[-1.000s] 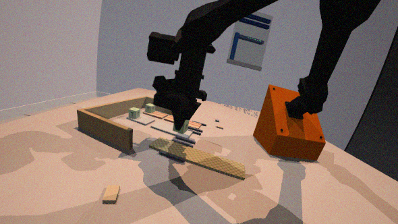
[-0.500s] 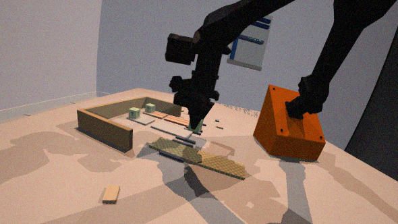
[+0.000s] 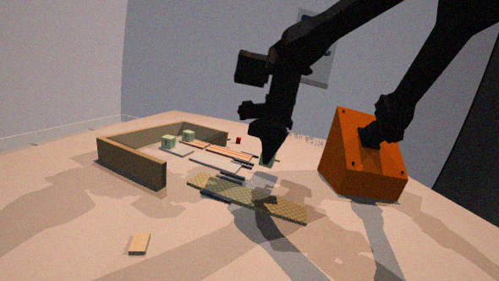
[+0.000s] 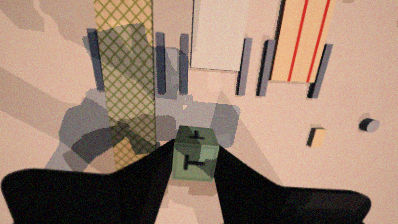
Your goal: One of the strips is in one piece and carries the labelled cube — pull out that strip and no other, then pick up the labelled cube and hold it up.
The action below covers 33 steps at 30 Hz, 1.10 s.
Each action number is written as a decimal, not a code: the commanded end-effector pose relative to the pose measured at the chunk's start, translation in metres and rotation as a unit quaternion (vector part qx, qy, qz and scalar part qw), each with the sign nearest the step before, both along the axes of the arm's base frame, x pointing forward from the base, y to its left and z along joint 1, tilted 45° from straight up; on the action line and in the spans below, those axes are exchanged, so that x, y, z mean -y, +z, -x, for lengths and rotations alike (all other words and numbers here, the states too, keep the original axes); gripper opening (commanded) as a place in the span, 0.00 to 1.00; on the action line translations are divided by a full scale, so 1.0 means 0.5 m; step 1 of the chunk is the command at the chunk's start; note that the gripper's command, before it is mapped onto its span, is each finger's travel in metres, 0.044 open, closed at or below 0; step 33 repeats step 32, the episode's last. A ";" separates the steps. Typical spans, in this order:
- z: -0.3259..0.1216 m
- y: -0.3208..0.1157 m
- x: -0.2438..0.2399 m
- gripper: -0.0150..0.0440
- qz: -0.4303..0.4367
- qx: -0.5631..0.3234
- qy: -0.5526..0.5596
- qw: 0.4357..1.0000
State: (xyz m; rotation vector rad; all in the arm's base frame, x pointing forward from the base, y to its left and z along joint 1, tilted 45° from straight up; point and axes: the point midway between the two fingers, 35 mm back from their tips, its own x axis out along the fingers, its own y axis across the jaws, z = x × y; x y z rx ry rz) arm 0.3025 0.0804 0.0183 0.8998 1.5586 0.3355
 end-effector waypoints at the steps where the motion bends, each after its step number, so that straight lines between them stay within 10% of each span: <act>1: 0.010 0.003 0.006 0.25 -0.001 0.004 0.002 1.000; 33: 0.013 0.049 0.051 0.25 -0.001 0.004 0.002 1.000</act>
